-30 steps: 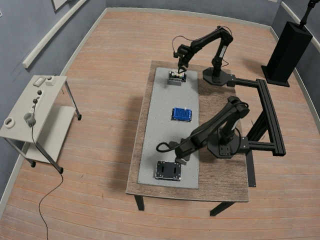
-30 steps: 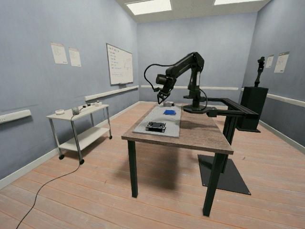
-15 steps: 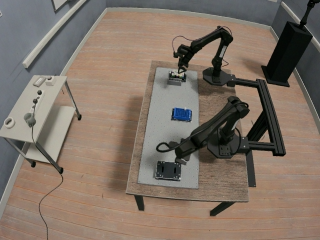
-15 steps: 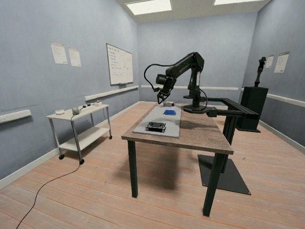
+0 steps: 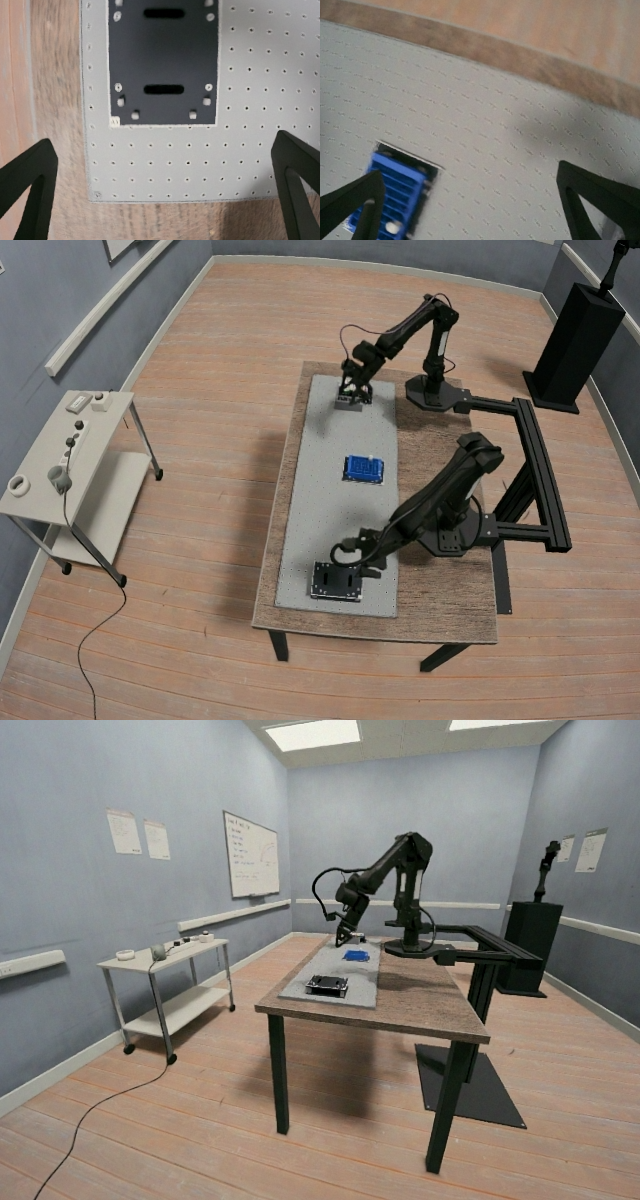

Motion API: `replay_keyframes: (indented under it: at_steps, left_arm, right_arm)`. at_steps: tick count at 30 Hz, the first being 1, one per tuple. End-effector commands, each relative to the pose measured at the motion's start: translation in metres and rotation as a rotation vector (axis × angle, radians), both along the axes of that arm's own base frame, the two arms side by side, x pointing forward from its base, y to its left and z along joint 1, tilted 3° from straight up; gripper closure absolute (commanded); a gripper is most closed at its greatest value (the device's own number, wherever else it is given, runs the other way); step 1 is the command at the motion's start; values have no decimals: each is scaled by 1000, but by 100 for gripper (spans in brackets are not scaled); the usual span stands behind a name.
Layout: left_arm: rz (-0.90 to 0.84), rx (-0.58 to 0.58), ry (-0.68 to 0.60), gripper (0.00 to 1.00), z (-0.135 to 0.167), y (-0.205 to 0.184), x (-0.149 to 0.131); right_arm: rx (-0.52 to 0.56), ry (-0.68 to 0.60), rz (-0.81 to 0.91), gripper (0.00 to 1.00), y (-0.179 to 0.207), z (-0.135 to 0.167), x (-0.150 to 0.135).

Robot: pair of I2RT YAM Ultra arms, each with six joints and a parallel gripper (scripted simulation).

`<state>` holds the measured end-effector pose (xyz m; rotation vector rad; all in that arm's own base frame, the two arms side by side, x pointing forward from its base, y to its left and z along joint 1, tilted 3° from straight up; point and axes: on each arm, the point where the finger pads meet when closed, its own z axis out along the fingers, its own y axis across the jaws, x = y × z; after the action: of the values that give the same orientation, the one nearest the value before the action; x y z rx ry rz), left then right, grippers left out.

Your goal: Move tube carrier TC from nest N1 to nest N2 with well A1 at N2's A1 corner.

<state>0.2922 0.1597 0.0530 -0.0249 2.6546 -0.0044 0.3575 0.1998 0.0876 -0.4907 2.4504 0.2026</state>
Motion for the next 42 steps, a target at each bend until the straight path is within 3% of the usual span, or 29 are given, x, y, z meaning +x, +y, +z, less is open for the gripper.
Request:
replay_keyframes:
  at_steps: [1, 9, 16, 18, 21, 25, 28, 42]
  left_arm:
    - [122, 72, -118, 0, 8, 20, 14]
    - [381, 95, -216, 0, -30, 35, -2]
    - [555, 113, -290, 0, -54, 43, -13]
    - [555, 113, -290, 0, -54, 43, -13]
    - [622, 114, -303, 0, -68, 44, -20]
    - [670, 110, -295, 0, -83, 42, -28]
    - [682, 106, -281, 0, -91, 40, -32]
    - [668, 91, -243, 0, -100, 34, -37]
  right_arm:
    - [42, -88, 77, 0, 39, 9, 31]
    - [135, -229, 421, 0, 201, 12, -2]
    - [237, -332, 695, 0, 324, 7, -80]
    - [237, -332, 695, 0, 324, 7, -80]
    - [284, -365, 813, 0, 371, 1, -129]
    - [316, -380, 902, 0, 401, -7, -172]
    - [322, -378, 928, 0, 409, -12, -187]
    - [306, -362, 917, 0, 405, -16, -186]
